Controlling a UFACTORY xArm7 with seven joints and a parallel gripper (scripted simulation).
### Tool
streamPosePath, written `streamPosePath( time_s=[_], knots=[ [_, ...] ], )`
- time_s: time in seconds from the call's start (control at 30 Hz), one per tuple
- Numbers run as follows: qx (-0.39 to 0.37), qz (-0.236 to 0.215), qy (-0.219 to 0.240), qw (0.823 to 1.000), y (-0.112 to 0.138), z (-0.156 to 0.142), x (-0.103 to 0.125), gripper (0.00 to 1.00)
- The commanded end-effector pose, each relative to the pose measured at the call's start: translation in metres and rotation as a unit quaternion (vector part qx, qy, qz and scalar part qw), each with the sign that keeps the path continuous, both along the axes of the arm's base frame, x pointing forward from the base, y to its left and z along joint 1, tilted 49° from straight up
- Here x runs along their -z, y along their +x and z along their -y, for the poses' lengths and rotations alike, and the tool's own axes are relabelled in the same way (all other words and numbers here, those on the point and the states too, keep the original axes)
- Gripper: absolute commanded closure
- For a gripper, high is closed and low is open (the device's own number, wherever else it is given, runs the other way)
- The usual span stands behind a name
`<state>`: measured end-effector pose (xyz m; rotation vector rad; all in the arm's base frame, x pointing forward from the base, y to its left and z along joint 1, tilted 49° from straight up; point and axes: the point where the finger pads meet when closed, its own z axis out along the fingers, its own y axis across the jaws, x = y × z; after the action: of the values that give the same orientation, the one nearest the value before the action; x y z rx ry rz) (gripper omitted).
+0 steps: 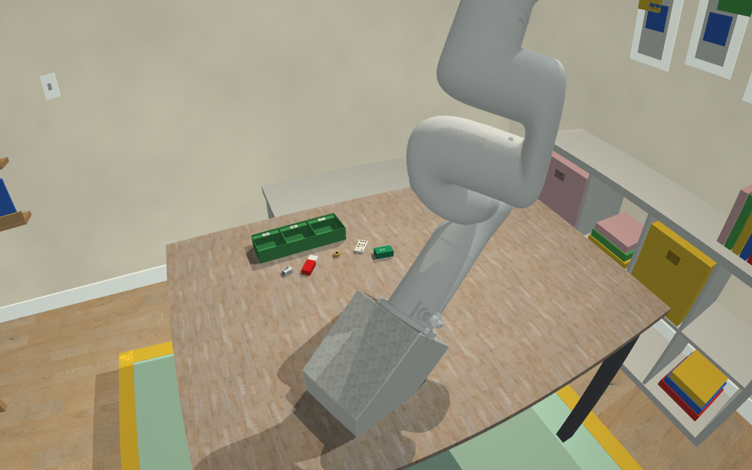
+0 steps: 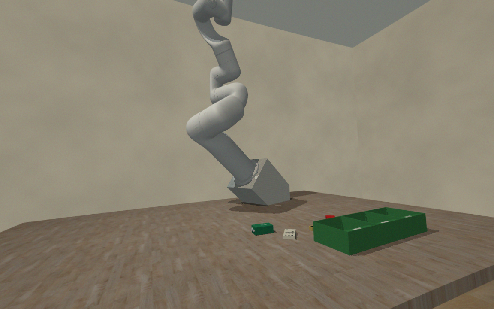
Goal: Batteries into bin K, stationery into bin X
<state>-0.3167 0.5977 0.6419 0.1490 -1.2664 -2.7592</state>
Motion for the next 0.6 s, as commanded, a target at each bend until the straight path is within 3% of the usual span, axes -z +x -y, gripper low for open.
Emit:
streamPosePath(
  time_s=[0.0, 0.53, 0.57],
  knots=[
    [0.000, 0.000, 0.000, 1.000, 0.0003, 0.0000, -0.0006, 0.00],
    [0.000, 0.000, 0.000, 1.000, 0.0003, 0.0000, -0.0006, 0.00],
    [0.000, 0.000, 0.000, 1.000, 0.0032, 0.0056, 0.0048, 0.93]
  ],
)
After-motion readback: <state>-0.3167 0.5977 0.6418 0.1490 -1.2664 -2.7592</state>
